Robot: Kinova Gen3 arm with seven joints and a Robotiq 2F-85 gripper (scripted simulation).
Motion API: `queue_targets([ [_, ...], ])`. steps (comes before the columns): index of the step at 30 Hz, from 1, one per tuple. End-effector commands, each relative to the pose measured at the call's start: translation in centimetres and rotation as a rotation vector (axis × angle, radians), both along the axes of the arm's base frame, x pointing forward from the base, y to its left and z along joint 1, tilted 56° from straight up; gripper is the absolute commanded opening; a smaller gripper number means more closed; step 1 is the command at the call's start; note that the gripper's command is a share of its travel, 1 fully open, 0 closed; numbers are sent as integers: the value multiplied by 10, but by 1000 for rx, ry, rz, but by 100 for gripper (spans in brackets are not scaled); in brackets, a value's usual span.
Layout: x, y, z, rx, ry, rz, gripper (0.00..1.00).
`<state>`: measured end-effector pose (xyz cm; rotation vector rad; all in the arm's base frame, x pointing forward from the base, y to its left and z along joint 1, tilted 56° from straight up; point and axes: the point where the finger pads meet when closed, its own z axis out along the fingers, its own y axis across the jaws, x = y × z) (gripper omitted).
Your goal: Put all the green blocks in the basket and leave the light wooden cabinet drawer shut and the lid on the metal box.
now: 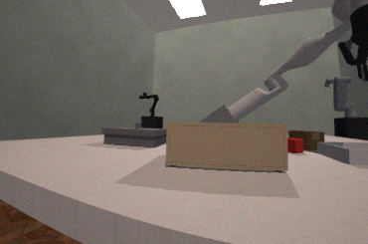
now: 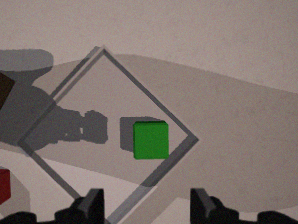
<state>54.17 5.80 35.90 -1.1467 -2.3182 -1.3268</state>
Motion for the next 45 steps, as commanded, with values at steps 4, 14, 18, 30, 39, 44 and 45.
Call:
queue_targets([
  [4,24,-39,-29,3,36,-44,58],
  [14,60,-129,-112,10,129,-140,58],
  [18,63,-169,-156,16,192,-194,58],
  [30,36,-265,-294,45,359,-302,58],
  [39,-17,-313,-406,84,473,-347,58],
  [44,-46,-331,-462,94,496,-353,58],
  [45,-53,-334,-474,97,502,-355,58],
])
